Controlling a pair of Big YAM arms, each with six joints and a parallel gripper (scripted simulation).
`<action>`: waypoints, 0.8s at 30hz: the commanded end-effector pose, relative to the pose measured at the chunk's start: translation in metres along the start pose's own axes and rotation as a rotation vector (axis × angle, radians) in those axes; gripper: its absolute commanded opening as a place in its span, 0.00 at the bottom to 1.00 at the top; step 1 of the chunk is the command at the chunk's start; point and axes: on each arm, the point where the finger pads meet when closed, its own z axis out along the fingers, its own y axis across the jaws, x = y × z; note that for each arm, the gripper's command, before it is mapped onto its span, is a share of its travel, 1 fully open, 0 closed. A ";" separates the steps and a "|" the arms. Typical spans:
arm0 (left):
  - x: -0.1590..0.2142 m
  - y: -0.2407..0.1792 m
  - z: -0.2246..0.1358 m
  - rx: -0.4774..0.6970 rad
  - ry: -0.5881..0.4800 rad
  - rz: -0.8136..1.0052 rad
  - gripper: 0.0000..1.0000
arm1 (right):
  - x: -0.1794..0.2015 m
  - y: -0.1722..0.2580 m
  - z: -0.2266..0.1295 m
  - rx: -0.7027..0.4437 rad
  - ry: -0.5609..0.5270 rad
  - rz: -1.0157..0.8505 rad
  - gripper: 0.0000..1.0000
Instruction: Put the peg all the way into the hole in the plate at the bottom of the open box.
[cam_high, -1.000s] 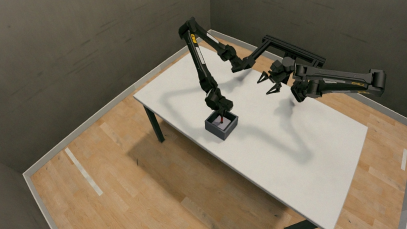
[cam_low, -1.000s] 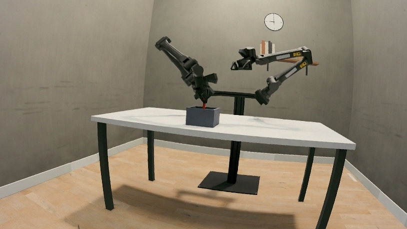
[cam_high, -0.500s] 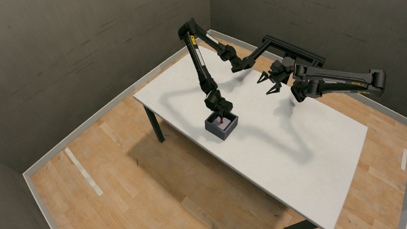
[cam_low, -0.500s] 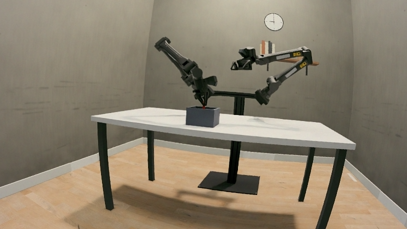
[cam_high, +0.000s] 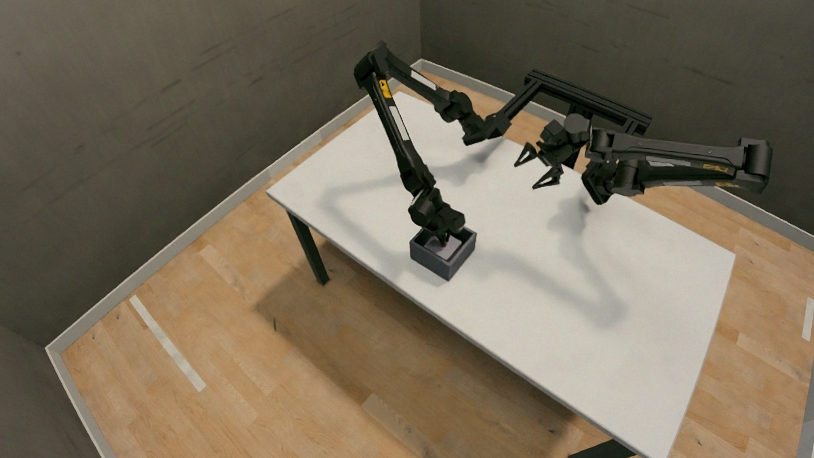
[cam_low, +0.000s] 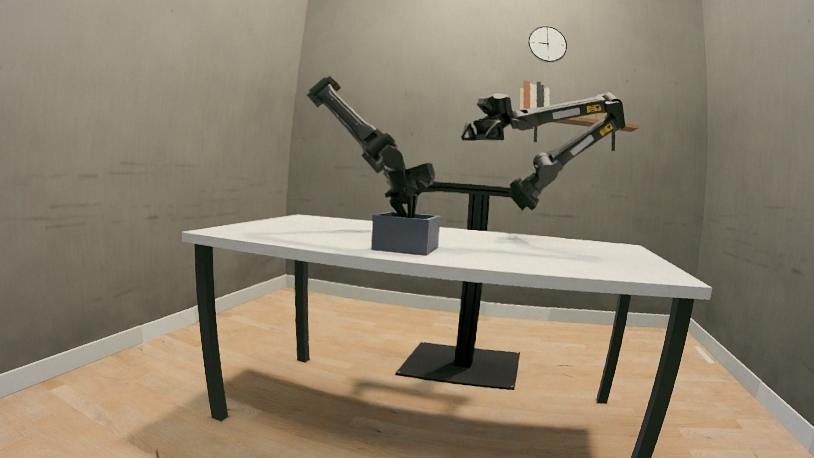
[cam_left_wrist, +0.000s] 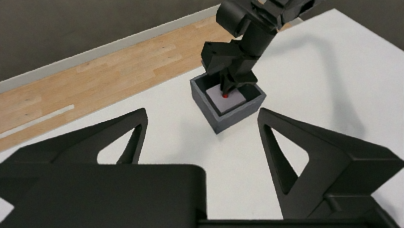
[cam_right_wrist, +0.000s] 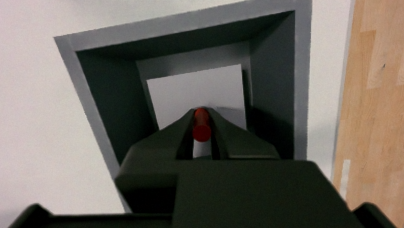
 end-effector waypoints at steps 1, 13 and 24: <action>-0.036 0.002 0.001 -0.002 -0.044 -0.050 1.00 | 0.006 0.007 0.016 -0.011 0.000 -0.009 0.07; -0.036 0.002 0.001 -0.002 -0.044 -0.050 1.00 | 0.012 0.006 0.030 -0.009 -0.010 -0.003 0.07; -0.036 0.002 0.001 -0.002 -0.044 -0.050 1.00 | -0.005 -0.008 0.005 0.022 -0.029 0.008 0.07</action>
